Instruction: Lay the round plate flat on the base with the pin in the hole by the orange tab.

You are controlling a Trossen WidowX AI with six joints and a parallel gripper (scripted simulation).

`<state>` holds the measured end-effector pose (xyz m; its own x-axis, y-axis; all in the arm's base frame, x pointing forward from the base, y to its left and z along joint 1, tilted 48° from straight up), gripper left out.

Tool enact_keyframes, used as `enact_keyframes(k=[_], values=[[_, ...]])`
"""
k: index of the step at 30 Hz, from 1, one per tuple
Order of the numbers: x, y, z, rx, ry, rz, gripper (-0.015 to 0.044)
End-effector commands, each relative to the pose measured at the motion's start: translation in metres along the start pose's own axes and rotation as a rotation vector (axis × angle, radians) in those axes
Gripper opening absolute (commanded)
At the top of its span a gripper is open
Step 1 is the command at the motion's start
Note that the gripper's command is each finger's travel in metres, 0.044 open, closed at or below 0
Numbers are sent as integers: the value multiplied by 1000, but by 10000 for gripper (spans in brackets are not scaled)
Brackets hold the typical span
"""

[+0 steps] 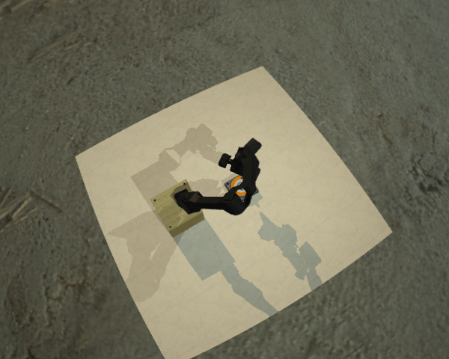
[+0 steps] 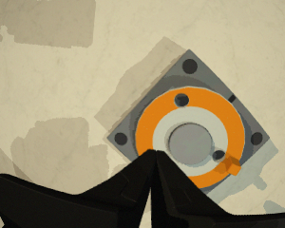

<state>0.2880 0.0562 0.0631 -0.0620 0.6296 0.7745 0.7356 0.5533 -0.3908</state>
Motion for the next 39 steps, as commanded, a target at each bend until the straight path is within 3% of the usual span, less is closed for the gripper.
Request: enact_keyframes(k=[1, 4, 11, 21, 39], values=[[-9, -31, -37, -448, -97, 43, 0], [-12, -43, -51, -625, -140, 58, 0], [-15, -44, -51, -625, -139, 58, 0], [-59, -49, -55, -624, -142, 59, 0], [-60, -36, -65, -625, -142, 59, 0]])
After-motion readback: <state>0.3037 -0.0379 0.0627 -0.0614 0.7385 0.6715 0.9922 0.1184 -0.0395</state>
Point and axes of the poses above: the point midway between the two fingers, 35 mm back from their tips, its own x axis back along the fingers, its own z axis across the jaws, y = z × x, the point moved 10 cm from there along x, back along the fingers, and after that the axes turned 6 degrees about x, right-handed, at the moved point
